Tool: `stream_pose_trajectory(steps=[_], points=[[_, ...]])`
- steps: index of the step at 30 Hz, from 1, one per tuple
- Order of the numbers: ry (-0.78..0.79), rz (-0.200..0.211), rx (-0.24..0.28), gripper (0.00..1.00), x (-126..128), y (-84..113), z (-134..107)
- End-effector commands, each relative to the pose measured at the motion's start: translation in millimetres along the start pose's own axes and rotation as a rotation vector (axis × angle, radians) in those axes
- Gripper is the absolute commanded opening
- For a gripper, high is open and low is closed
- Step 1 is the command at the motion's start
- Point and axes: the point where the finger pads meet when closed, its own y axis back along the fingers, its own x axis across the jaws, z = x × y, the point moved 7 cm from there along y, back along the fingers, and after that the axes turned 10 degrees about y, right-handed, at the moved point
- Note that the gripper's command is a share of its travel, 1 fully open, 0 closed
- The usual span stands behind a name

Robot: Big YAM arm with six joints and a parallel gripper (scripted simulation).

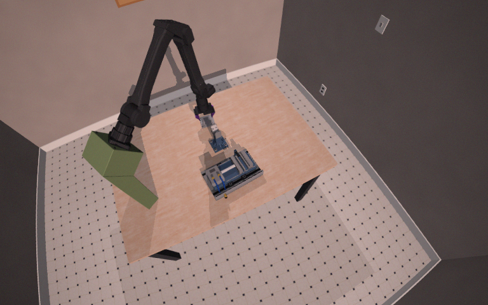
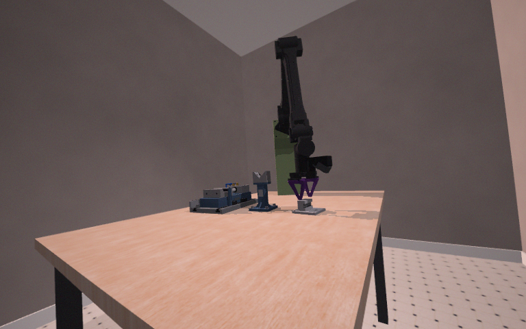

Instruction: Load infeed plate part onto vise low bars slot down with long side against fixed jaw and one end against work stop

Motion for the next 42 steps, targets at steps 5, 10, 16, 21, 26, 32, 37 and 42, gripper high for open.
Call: stream_pose_trajectory(steps=[5,10,16,21,26,32,37,42], points=[[0.004,-0.024,-0.002,0.81,-11.0,-14.4,-3.2],[0.005,-0.024,-0.001,0.81,-10.8,-20.8,-3.3],[0.005,-0.023,-0.001,0.81,-10.6,-25.0,-3.4],[0.005,-0.023,-0.001,0.81,-10.5,-29.0,-3.5],[0.005,-0.022,-0.001,0.81,-10.0,-31.7,-3.8],[0.005,-0.033,-0.006,0.81,-13.9,-28.1,-1.8],[0.005,-0.02,0.0,0.81,-8.8,-34.1,-4.4],[0.005,-0.025,-0.002,0.81,-10.6,-32.1,-3.5]])
